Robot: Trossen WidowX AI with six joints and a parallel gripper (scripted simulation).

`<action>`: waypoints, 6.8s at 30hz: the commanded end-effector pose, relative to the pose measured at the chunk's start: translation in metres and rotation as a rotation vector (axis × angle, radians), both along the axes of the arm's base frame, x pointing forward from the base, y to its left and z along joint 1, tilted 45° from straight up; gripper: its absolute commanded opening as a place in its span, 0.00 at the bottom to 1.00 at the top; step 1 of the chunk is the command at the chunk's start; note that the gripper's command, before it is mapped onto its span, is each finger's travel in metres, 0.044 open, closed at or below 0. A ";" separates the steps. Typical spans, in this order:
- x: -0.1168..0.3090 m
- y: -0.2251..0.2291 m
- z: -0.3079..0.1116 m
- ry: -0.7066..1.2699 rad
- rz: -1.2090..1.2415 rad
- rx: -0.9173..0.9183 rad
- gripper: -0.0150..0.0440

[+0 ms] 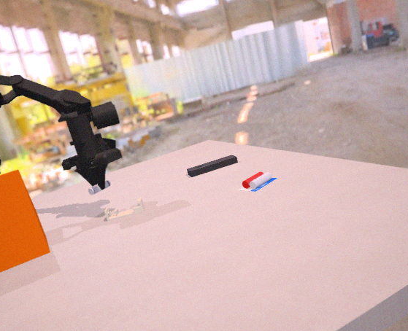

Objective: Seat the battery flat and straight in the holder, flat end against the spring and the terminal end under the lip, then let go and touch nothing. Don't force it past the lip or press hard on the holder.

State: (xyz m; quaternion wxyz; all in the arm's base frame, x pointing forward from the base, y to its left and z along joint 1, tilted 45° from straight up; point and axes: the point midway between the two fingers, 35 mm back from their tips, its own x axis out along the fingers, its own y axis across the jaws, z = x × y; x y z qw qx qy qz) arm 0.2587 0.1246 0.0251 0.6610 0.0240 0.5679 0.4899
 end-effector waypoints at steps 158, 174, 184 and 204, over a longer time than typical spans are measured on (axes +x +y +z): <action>0.024 -0.006 -0.094 0.394 -0.909 -0.161 0.36; 0.025 -0.005 -0.096 0.458 -0.843 -0.190 0.36; 0.026 -0.004 -0.096 0.498 -0.803 -0.204 0.36; 0.028 -0.001 -0.093 0.572 -0.729 -0.233 0.36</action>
